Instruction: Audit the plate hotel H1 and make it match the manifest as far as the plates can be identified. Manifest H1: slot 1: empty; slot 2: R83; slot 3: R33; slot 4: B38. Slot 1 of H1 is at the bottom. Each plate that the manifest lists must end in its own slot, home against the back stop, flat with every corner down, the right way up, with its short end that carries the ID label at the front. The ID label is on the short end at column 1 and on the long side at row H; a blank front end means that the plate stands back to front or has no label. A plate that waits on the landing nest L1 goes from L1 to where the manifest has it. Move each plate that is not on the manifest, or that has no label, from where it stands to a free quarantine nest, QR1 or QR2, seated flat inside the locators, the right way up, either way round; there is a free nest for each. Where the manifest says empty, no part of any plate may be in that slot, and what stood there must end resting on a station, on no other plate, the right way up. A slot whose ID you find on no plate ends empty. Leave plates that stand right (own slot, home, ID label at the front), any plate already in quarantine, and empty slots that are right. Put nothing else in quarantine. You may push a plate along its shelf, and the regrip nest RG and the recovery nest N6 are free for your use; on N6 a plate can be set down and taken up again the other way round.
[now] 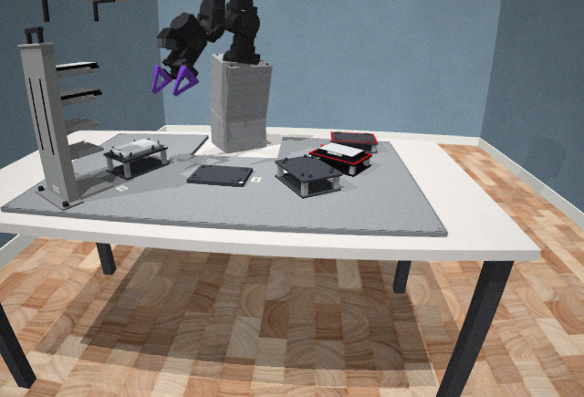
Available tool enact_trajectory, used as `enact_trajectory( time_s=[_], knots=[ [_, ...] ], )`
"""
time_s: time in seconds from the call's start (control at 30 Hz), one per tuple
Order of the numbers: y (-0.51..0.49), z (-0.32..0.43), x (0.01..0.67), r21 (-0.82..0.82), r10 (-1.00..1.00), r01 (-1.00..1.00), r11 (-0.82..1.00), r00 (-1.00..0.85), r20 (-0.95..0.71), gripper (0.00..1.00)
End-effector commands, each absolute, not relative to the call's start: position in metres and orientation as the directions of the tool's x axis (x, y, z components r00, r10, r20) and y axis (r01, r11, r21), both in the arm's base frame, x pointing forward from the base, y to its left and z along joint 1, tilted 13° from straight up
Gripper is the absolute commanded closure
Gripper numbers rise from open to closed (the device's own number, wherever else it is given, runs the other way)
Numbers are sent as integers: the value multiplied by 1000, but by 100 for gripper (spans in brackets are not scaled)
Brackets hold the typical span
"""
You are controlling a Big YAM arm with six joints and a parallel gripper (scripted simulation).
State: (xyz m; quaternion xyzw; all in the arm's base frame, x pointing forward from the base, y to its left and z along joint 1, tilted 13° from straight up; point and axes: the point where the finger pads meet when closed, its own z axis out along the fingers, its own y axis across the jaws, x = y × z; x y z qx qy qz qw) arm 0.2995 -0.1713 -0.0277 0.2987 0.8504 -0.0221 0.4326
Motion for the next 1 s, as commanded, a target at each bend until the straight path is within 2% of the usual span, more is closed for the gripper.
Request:
enact_trajectory(
  time_s=[0.0,0.97],
  knots=[
    [-184,-18,307,194,445,509,838,-434,-784,0],
    [-265,-42,266,194,457,515,835,-454,-765,0]
  ],
)
